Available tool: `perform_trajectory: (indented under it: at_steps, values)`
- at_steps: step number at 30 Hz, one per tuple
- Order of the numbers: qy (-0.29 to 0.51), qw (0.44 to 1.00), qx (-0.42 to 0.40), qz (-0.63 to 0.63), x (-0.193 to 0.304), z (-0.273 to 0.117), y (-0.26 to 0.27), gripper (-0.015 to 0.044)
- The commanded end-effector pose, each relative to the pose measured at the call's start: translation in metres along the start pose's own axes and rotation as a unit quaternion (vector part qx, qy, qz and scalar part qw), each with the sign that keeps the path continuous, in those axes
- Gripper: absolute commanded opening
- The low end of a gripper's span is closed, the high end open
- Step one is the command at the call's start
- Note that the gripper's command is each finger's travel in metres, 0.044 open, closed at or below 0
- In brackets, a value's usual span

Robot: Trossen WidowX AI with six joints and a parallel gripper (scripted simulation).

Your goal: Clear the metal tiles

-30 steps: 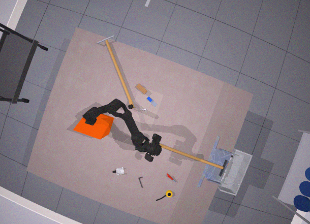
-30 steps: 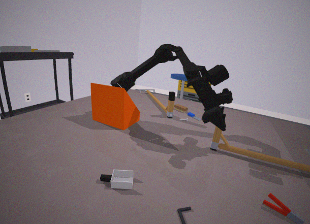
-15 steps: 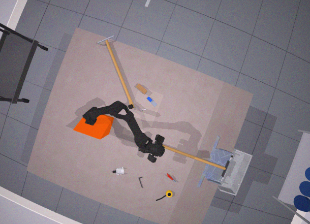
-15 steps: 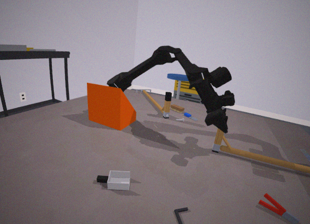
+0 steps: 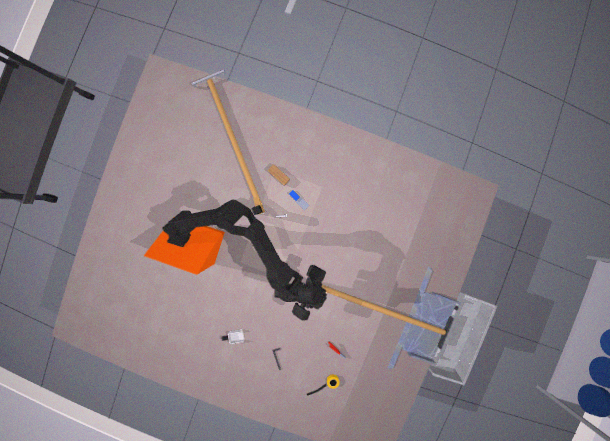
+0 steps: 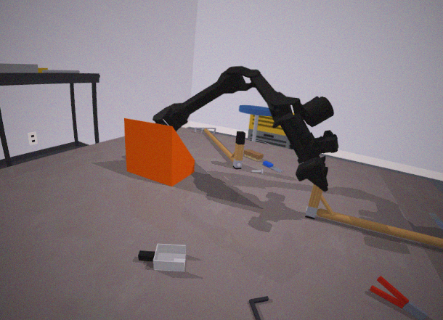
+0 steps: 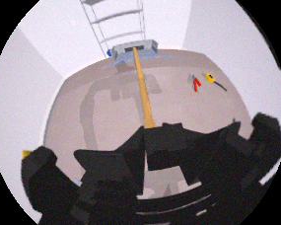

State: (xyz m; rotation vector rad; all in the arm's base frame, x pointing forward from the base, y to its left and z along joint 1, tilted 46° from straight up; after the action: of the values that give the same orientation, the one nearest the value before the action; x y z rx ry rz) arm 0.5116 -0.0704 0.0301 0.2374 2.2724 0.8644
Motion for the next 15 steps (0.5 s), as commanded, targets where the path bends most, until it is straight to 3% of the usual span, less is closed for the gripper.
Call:
perform_trajectory:
  at_steps: [1, 15]
  values:
    - [-0.003, 1.0, 0.001, 0.0, -0.002, 0.0, 0.0, 0.0]
    - [-0.004, 1.0, 0.002, 0.0, 0.007, -0.011, -0.001, 0.0]
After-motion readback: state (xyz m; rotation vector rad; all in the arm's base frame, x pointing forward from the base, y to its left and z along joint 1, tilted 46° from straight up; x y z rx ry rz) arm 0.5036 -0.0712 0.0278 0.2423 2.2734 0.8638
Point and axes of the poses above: the point midway between the two fingers, 35 mm back from their tips, its own z axis out along the fingers, its own y axis across the jaws, x = y × z, the point moved 5 cm from there along -z, back along the fingers, and after that the axes turned 9 degrees about -z, right-handed, at the moved point
